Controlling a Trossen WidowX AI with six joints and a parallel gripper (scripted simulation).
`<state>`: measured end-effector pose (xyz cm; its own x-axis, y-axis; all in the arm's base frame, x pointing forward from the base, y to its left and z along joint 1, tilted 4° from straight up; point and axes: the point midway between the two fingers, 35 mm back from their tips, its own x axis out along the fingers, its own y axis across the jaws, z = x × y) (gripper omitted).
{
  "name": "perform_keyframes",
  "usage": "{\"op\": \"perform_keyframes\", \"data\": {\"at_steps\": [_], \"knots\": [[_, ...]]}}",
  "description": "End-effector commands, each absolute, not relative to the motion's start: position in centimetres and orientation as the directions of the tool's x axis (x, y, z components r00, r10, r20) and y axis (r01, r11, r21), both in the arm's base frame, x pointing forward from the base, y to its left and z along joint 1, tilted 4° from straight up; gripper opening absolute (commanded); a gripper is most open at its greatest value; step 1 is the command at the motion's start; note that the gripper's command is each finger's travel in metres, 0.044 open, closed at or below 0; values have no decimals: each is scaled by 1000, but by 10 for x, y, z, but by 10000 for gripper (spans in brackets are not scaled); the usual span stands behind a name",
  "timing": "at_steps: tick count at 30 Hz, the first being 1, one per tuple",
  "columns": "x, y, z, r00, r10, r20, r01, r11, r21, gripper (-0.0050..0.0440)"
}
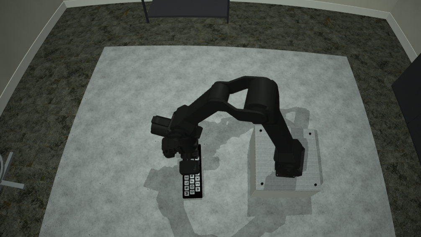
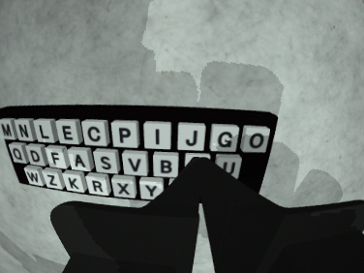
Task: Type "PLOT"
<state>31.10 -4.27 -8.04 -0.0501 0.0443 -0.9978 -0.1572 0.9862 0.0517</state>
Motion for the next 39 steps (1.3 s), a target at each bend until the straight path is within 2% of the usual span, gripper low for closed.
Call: {"op": "perform_keyframes", "data": {"at_steps": [1, 24, 30, 39], "knots": [[309, -42, -82, -56, 47, -997, -155, 986, 55, 0], [309, -42, -83, -56, 47, -997, -155, 986, 55, 0], [311, -44, -48, -56, 47, -997, -155, 986, 55, 0], [309, -41, -52, -60, 46, -997, -154, 987, 55, 0]]}}
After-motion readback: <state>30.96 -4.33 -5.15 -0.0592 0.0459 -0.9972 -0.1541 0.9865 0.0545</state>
